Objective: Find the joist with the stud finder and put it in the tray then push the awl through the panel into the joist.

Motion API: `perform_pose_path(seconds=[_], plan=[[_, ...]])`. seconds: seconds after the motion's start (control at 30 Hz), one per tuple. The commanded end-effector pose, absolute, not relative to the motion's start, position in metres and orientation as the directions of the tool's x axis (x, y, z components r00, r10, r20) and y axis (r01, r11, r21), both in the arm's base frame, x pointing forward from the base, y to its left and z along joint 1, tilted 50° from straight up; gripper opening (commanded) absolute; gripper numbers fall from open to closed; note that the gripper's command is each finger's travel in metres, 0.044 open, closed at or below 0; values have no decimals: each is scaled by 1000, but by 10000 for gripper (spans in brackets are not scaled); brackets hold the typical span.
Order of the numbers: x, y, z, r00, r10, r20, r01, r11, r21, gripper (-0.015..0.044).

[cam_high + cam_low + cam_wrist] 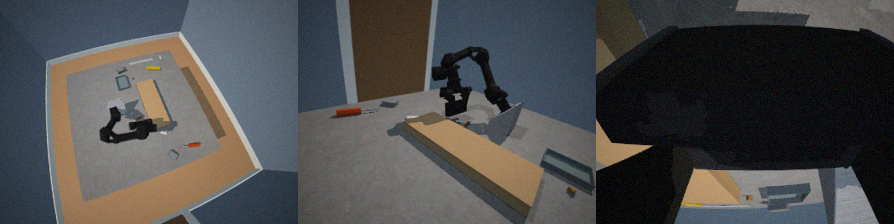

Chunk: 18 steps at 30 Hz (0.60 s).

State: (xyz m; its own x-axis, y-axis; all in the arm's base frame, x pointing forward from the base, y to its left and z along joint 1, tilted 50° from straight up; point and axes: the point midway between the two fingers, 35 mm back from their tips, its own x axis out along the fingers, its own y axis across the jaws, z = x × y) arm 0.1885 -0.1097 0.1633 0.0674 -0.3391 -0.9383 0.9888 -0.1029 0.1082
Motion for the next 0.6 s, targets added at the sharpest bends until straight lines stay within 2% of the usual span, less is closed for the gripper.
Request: perform_pose_path(seconds=[0.0, 0.57], plan=[[190, -109, 166, 80, -314, -946, 989, -96, 116, 0], [189, -111, 166, 88, -235, -968, 989, -94, 112, 0]])
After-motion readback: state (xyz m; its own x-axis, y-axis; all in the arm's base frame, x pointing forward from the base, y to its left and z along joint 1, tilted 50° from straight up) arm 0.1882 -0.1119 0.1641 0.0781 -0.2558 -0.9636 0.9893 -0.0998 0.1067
